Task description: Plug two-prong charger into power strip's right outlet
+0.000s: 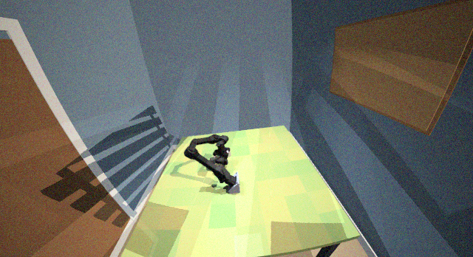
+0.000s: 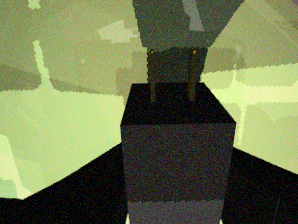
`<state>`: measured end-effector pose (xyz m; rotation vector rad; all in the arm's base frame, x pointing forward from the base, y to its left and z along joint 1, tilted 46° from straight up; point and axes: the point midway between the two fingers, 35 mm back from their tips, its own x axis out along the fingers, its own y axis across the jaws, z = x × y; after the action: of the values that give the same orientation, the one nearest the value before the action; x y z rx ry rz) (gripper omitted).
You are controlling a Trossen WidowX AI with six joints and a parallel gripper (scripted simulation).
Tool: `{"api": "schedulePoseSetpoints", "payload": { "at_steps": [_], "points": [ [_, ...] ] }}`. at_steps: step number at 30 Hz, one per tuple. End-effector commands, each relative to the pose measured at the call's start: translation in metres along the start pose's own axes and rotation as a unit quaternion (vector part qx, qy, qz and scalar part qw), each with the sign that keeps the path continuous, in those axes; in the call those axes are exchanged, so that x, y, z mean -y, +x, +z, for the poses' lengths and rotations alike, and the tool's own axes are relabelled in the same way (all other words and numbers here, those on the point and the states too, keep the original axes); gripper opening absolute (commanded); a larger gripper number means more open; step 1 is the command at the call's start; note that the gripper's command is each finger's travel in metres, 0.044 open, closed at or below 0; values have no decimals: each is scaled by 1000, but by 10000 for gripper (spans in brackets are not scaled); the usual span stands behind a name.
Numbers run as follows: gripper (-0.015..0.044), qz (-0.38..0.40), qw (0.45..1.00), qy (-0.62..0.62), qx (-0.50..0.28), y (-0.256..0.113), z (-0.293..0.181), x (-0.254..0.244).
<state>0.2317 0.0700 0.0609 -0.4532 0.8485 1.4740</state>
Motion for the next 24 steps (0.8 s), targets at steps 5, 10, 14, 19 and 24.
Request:
{"api": "schedulePoseSetpoints", "payload": {
  "at_steps": [5, 10, 14, 19, 24],
  "points": [
    [0, 1, 998, 69, -3, 5, -8, 12],
    [0, 4, 994, 110, -3, 9, -13, 18],
    [0, 6, 990, 143, -4, 12, -17, 22],
    [0, 8, 983, 183, -4, 16, -22, 27],
    [0, 11, 975, 224, -5, 21, -28, 33]
  ]
}}
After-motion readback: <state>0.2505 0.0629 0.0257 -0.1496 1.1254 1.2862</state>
